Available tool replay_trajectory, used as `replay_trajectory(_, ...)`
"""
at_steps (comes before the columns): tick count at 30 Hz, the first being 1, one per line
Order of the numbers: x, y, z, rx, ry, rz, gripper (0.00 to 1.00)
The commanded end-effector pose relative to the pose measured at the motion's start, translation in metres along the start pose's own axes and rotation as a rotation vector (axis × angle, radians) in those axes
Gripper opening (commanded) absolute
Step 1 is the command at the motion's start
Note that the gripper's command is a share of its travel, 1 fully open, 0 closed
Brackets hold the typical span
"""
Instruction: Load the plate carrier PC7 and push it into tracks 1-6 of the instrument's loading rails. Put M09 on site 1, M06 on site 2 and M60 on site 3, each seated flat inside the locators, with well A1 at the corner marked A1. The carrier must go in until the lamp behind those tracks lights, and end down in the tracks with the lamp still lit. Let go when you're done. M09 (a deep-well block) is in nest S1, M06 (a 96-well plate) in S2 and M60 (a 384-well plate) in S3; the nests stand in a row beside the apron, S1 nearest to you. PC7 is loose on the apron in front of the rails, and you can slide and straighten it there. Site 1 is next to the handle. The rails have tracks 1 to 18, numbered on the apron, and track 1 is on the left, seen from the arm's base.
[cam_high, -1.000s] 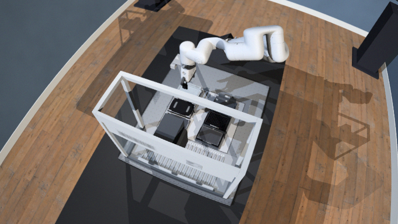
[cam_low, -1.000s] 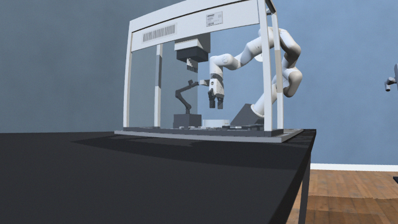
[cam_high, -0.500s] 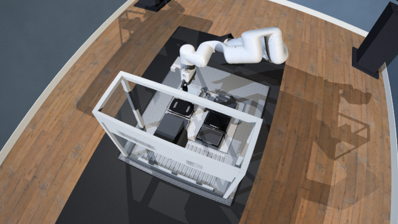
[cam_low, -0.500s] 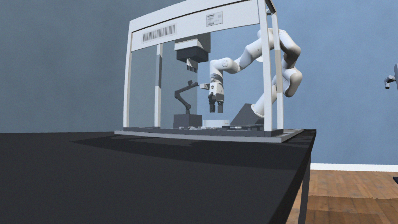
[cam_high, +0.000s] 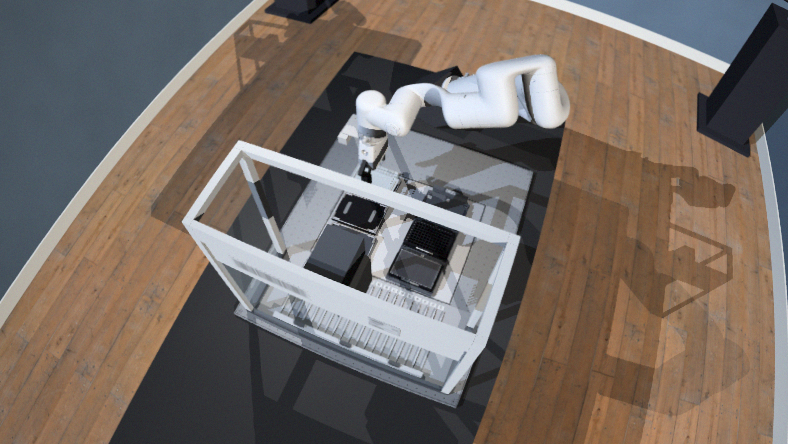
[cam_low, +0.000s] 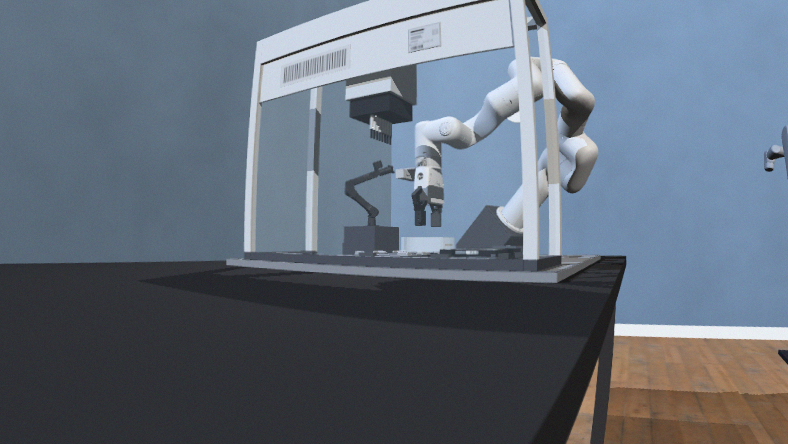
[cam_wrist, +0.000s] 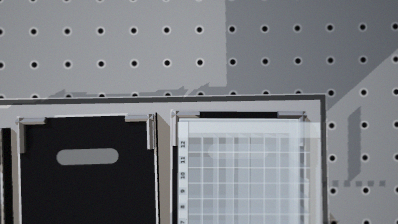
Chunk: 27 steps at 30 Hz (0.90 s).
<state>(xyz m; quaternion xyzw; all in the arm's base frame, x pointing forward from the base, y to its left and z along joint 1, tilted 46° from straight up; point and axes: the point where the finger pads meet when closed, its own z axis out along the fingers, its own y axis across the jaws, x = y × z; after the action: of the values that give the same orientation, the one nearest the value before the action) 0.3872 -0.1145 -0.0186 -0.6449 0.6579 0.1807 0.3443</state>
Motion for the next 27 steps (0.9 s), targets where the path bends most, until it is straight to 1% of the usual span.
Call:
replay_trajectory(1, 0.001, -0.001, -0.001, 0.003, 0.004, 0.000, 1.00)
replay_trajectory(27, 0.001, -0.001, 0.014, 0.003, 0.004, 0.000, 1.00)
